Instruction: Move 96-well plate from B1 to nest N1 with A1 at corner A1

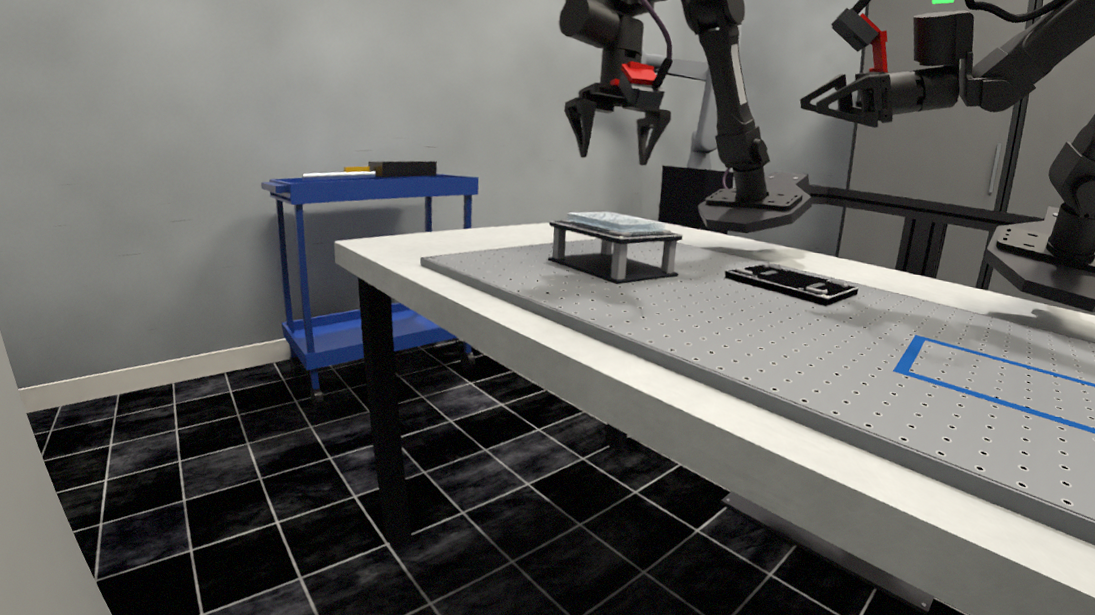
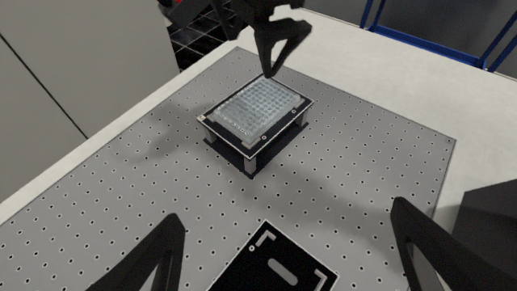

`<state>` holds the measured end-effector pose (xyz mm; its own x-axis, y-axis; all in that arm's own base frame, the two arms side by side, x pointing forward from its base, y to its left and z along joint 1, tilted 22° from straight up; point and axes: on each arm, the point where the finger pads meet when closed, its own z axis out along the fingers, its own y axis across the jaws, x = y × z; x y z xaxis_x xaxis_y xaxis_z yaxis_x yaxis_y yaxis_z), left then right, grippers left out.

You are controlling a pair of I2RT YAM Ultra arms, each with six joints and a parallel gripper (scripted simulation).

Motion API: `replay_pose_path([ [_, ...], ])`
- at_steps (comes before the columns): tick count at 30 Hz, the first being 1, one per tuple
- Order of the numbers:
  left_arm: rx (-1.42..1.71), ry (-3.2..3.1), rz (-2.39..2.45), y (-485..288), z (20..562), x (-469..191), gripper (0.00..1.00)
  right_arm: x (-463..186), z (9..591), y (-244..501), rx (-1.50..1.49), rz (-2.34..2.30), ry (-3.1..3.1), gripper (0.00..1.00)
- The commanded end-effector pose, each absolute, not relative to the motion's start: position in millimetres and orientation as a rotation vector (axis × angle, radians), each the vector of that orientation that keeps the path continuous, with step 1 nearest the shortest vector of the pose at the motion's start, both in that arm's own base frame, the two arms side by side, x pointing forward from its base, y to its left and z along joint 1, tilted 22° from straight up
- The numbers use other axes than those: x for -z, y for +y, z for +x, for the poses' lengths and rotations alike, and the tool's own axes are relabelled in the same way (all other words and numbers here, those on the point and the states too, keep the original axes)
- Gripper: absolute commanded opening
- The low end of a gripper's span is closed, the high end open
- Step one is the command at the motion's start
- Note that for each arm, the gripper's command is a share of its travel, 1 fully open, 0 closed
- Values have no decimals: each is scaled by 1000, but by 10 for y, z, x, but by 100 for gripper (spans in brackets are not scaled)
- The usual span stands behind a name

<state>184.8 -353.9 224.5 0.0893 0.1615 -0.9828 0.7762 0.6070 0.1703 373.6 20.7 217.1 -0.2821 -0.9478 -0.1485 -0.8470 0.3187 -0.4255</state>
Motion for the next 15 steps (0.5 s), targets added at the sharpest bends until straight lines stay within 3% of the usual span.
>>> replay_pose_path([
  [1,563,1414,841,-3570,1815,-2313,100,-2364,3752,232,371,-1281,2189,100],
  [15,563,1414,841,-3570,1815,-2313,100,-2339,3648,166,314,-738,2186,100],
])
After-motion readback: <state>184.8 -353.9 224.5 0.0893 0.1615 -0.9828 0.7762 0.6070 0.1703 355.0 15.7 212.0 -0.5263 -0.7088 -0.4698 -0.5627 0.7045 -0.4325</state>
